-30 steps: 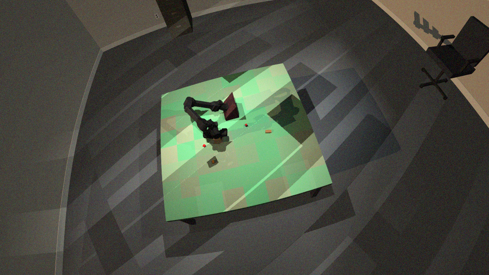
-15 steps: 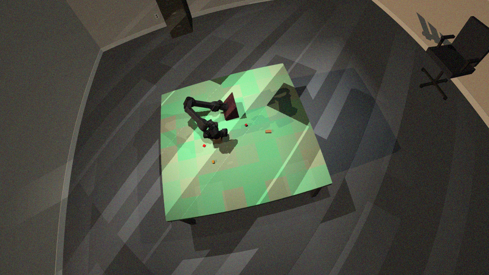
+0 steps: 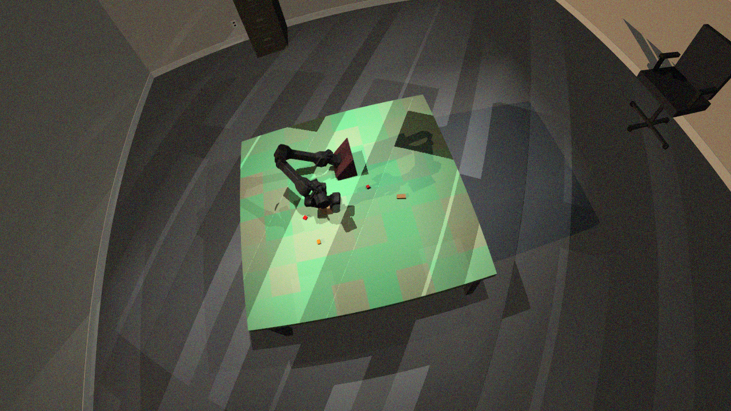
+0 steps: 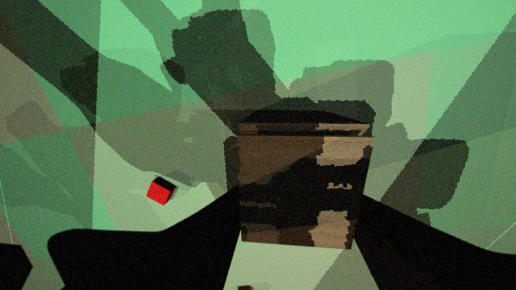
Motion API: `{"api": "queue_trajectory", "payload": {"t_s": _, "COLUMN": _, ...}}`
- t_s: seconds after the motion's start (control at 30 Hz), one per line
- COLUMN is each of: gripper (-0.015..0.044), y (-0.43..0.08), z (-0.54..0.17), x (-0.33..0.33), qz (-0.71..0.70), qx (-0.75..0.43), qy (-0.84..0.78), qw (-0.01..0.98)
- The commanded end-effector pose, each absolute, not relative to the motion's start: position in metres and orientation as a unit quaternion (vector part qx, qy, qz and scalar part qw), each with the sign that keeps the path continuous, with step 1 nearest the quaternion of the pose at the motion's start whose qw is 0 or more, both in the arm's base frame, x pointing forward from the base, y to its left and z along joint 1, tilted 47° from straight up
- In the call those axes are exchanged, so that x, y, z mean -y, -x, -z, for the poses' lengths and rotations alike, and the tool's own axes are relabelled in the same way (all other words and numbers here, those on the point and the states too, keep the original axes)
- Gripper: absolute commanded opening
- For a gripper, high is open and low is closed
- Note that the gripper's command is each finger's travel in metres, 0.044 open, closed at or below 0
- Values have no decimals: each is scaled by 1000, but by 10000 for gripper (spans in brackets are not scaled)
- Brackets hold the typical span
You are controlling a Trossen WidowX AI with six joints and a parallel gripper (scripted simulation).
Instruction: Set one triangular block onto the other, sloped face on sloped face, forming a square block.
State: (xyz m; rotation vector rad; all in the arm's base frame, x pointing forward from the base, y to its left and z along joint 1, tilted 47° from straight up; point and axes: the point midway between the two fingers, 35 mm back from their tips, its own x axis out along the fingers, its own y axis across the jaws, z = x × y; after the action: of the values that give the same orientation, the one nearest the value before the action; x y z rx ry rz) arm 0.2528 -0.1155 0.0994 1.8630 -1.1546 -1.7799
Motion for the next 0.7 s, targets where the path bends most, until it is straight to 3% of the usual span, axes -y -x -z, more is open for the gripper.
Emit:
{"api": "queue_trajectory", "payload": {"t_s": 0.0, "gripper": 0, "y": -251, "z": -98, "x": 118, "qz": 622, "qx": 405, "qy": -651, "qw": 162}}
{"api": "queue_trajectory", "payload": {"t_s": 0.67, "gripper": 0, "y": -251, "z": -96, "x": 119, "qz": 622, "qx": 404, "qy": -651, "qw": 162}}
